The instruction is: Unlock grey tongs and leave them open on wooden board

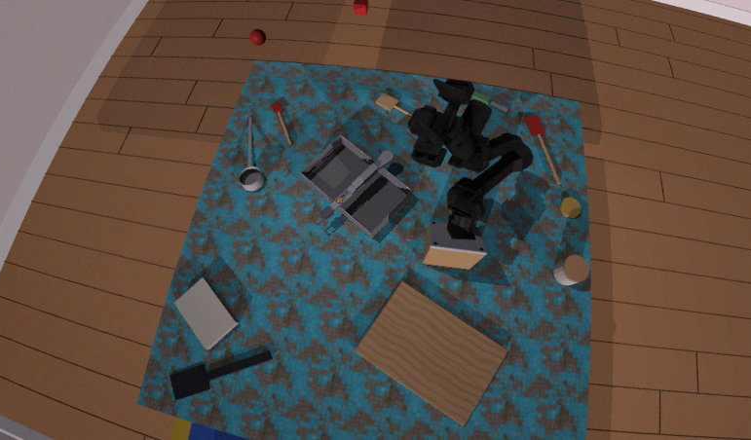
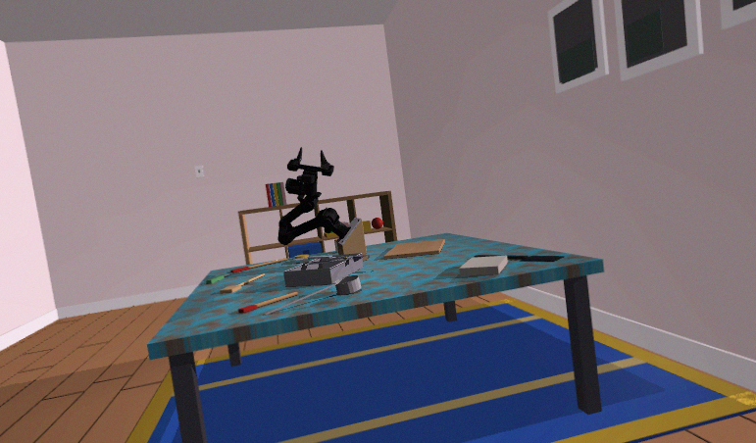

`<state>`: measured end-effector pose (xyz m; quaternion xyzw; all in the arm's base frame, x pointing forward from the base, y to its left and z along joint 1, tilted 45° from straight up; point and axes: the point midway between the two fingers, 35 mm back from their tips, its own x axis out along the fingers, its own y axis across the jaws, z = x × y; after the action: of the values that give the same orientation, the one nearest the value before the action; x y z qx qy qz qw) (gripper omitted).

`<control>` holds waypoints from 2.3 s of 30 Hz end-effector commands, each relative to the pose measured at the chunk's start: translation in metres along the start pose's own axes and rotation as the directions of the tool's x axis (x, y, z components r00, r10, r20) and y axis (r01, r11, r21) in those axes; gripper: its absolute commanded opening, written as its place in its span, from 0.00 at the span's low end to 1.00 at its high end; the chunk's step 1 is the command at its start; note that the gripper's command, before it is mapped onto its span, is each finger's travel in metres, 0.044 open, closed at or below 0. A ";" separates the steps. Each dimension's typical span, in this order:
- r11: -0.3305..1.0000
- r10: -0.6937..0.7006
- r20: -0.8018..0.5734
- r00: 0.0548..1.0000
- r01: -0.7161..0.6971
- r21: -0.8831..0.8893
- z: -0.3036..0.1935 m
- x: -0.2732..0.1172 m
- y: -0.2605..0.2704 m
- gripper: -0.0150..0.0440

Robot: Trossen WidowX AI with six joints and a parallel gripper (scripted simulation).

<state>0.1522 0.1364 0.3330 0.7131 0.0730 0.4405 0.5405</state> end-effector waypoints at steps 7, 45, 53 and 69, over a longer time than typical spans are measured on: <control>0.869 -0.193 0.231 0.953 0.276 -0.410 0.046 0.014 -0.043 0.69; -0.243 -0.230 0.834 -0.501 -0.801 -0.548 0.281 -0.191 -0.188 0.69; -0.188 -0.214 0.828 -0.518 -0.810 -0.556 0.283 -0.196 -0.188 0.69; -0.188 -0.214 0.828 -0.519 -0.810 -0.556 0.276 -0.201 -0.182 0.69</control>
<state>0.2948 -0.1008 0.0621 0.7062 -0.5675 -0.0074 -0.4233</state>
